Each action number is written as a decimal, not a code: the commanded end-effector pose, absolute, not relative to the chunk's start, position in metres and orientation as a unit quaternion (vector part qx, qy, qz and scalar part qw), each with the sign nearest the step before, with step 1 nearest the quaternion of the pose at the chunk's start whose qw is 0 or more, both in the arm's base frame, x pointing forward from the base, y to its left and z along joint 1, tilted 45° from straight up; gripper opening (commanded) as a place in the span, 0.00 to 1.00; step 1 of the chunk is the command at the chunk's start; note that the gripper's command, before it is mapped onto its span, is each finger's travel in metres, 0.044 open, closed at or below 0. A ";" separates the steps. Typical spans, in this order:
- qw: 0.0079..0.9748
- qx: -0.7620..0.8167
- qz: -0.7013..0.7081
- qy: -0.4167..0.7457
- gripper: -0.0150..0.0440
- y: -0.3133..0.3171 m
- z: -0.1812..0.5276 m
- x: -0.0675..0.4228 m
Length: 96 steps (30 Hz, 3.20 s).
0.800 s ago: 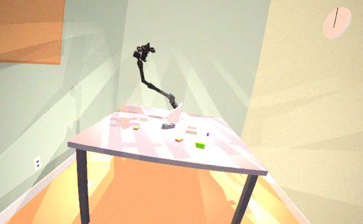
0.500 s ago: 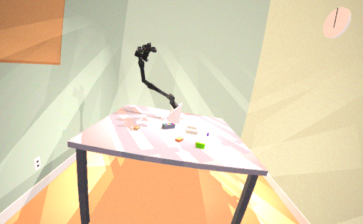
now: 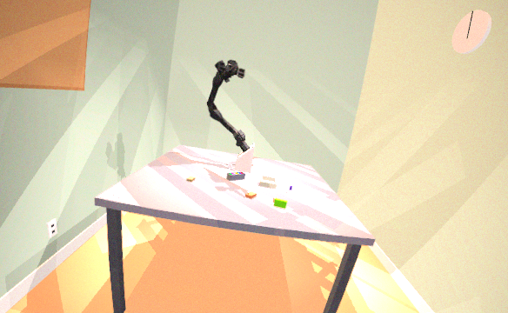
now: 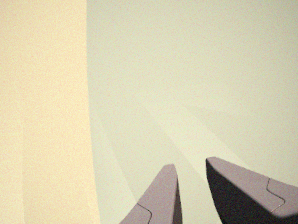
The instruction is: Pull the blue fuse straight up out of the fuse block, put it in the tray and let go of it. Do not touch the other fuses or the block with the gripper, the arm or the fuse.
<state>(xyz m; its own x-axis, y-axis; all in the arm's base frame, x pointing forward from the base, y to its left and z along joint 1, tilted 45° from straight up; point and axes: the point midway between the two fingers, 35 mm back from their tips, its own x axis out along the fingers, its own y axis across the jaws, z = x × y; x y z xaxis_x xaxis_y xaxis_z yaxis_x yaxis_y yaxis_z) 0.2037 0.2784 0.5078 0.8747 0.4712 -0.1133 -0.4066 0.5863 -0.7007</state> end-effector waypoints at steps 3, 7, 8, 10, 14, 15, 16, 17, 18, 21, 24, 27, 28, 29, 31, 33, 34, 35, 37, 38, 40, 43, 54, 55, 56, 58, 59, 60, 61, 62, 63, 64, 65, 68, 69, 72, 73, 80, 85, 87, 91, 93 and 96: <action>0.875 -0.442 0.191 0.045 0.36 0.276 0.440 0.264; 0.862 -0.471 0.160 0.099 0.36 0.264 0.398 0.296; 0.856 -0.479 0.152 0.118 0.36 0.260 0.383 0.305; 0.845 -0.493 0.137 0.155 0.36 0.250 0.354 0.322; 0.821 -0.513 0.110 0.223 0.36 0.226 0.303 0.347; 0.815 -0.517 0.103 0.241 0.36 0.218 0.289 0.353; 0.808 -0.521 0.096 0.259 0.36 0.210 0.276 0.358; 0.800 -0.525 0.089 0.277 0.36 0.201 0.262 0.362; 0.792 -0.528 0.082 0.295 0.36 0.192 0.249 0.366; 0.767 -0.534 0.062 0.350 0.36 0.163 0.209 0.374; 0.740 -0.536 0.043 0.405 0.36 0.132 0.171 0.377; 0.709 -0.534 0.025 0.460 0.36 0.098 0.135 0.374; 0.699 -0.532 0.020 0.478 0.36 0.087 0.123 0.371; 0.688 -0.530 0.014 0.496 0.36 0.075 0.111 0.368; 0.664 -0.525 0.003 0.532 0.36 0.052 0.089 0.360; 0.640 -0.517 -0.006 0.568 0.36 0.029 0.068 0.348; 0.627 -0.513 -0.011 0.586 0.36 0.018 0.057 0.341; 0.613 -0.508 -0.015 0.604 0.36 0.007 0.047 0.333; 0.586 -0.497 -0.023 0.639 0.36 -0.016 0.029 0.315; 0.572 -0.491 -0.027 0.657 0.36 -0.027 0.021 0.305; 0.543 -0.477 -0.033 0.690 0.36 -0.047 0.006 0.283; 0.523 -0.467 -0.037 0.713 0.36 -0.060 -0.003 0.266; 0.523 -0.467 -0.037 0.713 0.36 -0.057 -0.008 0.268; 0.523 -0.467 -0.037 0.713 0.36 -0.057 -0.009 0.268; 0.523 -0.467 -0.037 0.713 0.36 -0.058 -0.010 0.268; 0.523 -0.467 -0.037 0.713 0.36 -0.059 -0.011 0.268; 0.523 -0.467 -0.037 0.713 0.36 -0.060 -0.012 0.269; 0.523 -0.467 -0.037 0.712 0.36 -0.061 -0.012 0.269; 0.523 -0.467 -0.037 0.712 0.36 -0.061 -0.013 0.269; 0.523 -0.467 -0.037 0.712 0.36 -0.062 -0.014 0.269; 0.523 -0.467 -0.037 0.712 0.36 -0.063 -0.015 0.269; 0.523 -0.467 -0.037 0.712 0.36 -0.063 -0.015 0.269; 0.523 -0.467 -0.037 0.712 0.36 -0.064 -0.016 0.269; 0.523 -0.467 -0.037 0.712 0.36 -0.066 -0.018 0.269; 0.523 -0.467 -0.037 0.712 0.36 -0.067 -0.019 0.269; 0.523 -0.467 -0.037 0.712 0.36 -0.069 -0.021 0.268; 0.523 -0.467 -0.037 0.712 0.36 -0.069 -0.022 0.268; 0.523 -0.467 -0.037 0.713 0.36 -0.074 -0.027 0.268; 0.522 -0.467 -0.037 0.713 0.36 -0.077 -0.030 0.268; 0.522 -0.467 -0.037 0.713 0.36 -0.077 -0.030 0.268; 0.522 -0.467 -0.037 0.713 0.36 -0.077 -0.030 0.268; 0.522 -0.467 -0.037 0.713 0.36 -0.077 -0.030 0.268; 0.522 -0.467 -0.037 0.713 0.36 -0.077 -0.030 0.268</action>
